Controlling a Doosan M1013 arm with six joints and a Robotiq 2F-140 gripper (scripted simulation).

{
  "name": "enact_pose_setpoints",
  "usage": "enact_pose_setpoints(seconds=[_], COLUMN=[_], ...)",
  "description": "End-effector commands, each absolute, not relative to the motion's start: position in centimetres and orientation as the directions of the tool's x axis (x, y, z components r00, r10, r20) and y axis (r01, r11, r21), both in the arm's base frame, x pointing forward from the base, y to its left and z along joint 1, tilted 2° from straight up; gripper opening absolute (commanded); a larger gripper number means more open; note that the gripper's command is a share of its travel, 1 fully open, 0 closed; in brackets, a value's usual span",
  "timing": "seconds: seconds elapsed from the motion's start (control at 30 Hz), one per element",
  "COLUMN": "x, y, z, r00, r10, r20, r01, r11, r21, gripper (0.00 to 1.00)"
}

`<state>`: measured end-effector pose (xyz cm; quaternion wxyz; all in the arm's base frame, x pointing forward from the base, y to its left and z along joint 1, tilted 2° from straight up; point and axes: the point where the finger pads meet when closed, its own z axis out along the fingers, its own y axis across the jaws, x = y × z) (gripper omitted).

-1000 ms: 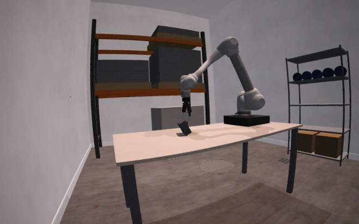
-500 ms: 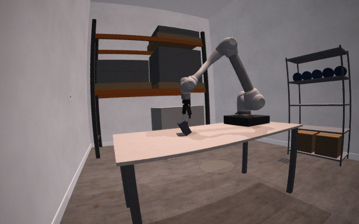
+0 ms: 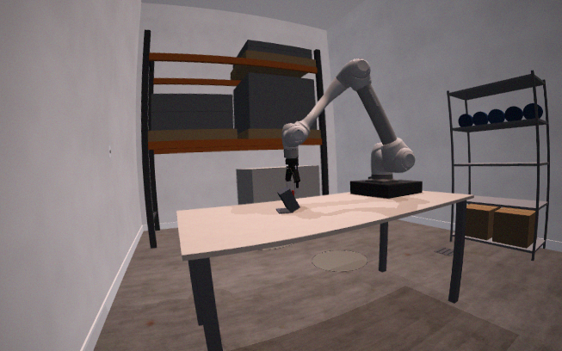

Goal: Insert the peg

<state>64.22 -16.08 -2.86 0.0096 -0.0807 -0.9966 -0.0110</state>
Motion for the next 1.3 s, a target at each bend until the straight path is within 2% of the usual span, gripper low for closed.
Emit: enact_pose_setpoints(seconds=[0.0,0.37,0.43,0.93,1.0,1.27], x=[64.22,64.22,64.22,64.22,64.22,64.22], y=[-16.07,-16.07,-16.07,-16.07,-16.07,-16.07], z=[-3.04,-2.90,-2.90,-2.90,-2.90,-2.90], r00=[-0.987,-0.987,-0.987,-0.987,-0.987,-0.987], r10=[0.161,0.161,0.161,0.161,0.161,0.161], r20=[0.021,0.021,0.021,0.021,0.021,0.021], r01=[0.161,0.161,0.161,0.161,0.161,0.161], r11=[0.987,0.987,0.987,0.987,0.987,0.987], r21=[0.020,0.020,0.020,0.020,0.020,0.020], gripper=[1.00,0.80,0.80,0.54,0.54,0.39])
